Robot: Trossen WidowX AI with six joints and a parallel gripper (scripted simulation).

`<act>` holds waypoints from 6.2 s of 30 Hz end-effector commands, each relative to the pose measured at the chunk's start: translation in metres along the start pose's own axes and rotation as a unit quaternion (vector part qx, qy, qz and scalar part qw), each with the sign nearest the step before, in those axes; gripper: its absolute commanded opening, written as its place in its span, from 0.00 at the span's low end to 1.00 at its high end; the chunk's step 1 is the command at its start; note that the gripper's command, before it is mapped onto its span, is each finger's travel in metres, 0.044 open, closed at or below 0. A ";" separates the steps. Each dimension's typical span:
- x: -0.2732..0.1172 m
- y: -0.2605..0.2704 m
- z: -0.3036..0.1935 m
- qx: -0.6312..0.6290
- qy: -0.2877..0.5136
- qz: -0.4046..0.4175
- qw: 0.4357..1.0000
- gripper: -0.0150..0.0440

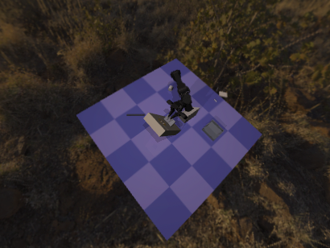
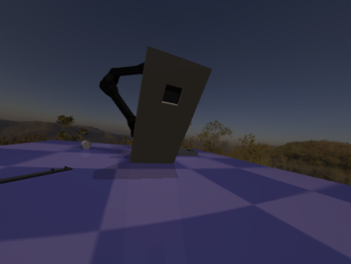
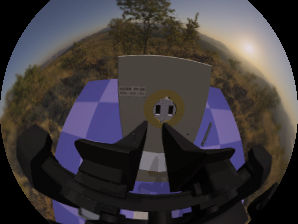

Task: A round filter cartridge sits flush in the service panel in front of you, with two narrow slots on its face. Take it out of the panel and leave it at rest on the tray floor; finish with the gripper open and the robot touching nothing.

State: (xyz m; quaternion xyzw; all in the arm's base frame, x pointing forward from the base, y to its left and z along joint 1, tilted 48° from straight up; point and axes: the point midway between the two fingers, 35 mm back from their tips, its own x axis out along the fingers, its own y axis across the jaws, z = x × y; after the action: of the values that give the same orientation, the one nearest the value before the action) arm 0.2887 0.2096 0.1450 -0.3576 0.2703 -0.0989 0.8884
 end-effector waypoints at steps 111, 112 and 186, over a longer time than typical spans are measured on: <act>0.074 -0.021 -0.002 -0.048 0.012 -0.013 0.999 0.41; 0.074 -0.021 -0.002 -0.048 0.012 -0.013 0.999 0.41; 0.080 -0.022 -0.002 -0.706 0.018 -0.002 0.708 0.25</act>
State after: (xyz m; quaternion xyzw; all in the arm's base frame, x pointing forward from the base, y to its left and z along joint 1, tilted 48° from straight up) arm 0.3465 0.1680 0.1282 -0.8870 0.2690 0.1146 0.3574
